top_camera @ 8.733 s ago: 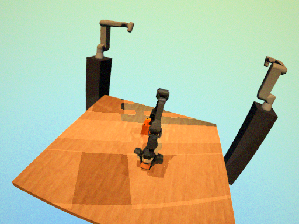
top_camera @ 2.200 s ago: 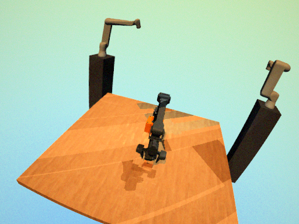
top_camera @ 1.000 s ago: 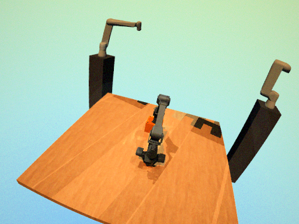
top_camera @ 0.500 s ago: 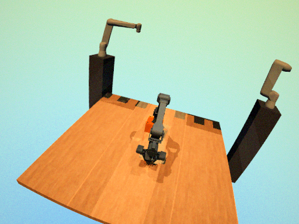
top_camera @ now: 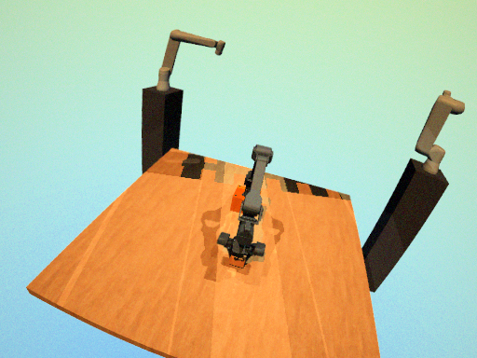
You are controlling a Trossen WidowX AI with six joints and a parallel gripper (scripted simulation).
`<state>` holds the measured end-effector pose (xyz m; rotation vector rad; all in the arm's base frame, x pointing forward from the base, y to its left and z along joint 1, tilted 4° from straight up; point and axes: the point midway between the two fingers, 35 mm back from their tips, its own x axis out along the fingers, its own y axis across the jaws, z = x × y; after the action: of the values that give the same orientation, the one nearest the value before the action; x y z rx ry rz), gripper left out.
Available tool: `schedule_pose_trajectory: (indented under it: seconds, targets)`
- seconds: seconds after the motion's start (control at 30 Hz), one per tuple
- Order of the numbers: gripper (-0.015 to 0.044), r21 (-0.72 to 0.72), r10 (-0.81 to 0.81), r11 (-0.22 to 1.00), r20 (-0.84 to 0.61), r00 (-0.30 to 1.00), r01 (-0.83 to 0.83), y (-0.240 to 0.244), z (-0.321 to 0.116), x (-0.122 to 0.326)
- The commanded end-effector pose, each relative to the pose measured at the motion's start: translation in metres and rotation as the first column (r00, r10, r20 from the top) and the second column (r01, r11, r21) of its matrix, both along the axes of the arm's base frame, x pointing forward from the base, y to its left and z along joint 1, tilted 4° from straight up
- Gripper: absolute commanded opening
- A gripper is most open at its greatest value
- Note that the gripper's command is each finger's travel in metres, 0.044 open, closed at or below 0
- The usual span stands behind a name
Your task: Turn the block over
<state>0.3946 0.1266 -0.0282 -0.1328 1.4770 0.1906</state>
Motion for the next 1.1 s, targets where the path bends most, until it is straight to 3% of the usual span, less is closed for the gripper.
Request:
schedule_pose_trajectory:
  seconds: [0.0,1.07]
  targets:
    - [0.0,0.005,-0.005,1.0,0.052,0.999,0.004,0.0,-0.001,0.0]
    - [0.0,0.094,-0.039,0.996,0.435,0.9,-0.002,-0.003,-0.003,-0.011]
